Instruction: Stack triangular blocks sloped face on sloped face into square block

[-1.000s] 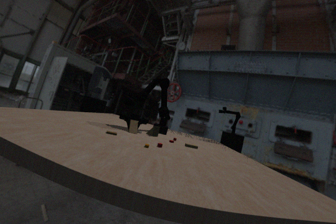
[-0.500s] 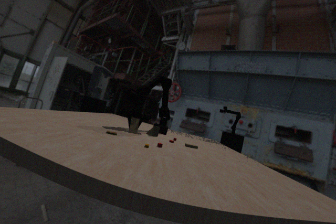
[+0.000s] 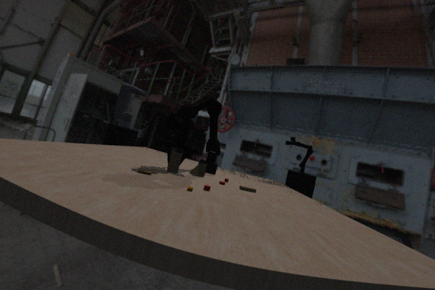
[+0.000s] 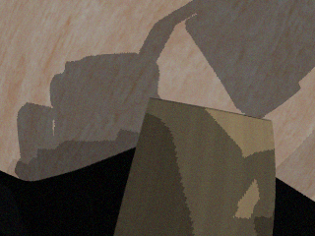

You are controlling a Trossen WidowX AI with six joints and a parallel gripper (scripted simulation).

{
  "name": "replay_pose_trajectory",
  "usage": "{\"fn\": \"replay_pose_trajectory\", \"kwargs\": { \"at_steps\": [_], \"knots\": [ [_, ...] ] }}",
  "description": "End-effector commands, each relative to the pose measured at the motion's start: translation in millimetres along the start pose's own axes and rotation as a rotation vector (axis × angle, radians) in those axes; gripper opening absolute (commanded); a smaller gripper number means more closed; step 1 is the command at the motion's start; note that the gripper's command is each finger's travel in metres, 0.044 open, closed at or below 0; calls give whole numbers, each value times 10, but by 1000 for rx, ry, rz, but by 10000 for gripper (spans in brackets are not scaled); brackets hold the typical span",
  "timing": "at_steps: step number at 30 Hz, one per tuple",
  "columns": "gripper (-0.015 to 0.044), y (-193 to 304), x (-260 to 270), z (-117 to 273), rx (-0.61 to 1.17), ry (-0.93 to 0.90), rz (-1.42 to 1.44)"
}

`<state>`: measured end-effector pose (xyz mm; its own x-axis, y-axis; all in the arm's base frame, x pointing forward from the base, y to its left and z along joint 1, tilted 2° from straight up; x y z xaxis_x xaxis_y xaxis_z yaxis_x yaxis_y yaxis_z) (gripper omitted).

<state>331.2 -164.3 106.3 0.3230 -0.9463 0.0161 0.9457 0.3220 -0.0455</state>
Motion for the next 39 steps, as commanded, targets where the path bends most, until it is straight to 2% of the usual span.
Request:
{"fn": "replay_pose_trajectory", "kwargs": {
  "at_steps": [1, 17, 18, 34, 39],
  "knots": [
    [0, 177, -18, 29, -118, -13, 0],
    [0, 739, -54, -38, -473, -32, 1],
    [26, 635, -39, -29, -415, -19, -1],
    [440, 635, -39, -29, -415, -19, -1],
    [440, 635, -39, -29, -415, -19, -1]
  ]
}}
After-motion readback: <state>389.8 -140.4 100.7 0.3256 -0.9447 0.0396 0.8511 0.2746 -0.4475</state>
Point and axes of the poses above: the point midway between the two fingers, 35 mm back from their tips, its own z axis back along the fingers, its own x axis across the jaws, y = z × x, the point moved 8 cm from there along z, back along the fingers, and after that the axes turned 3 degrees about -z, right-handed, at the moved point
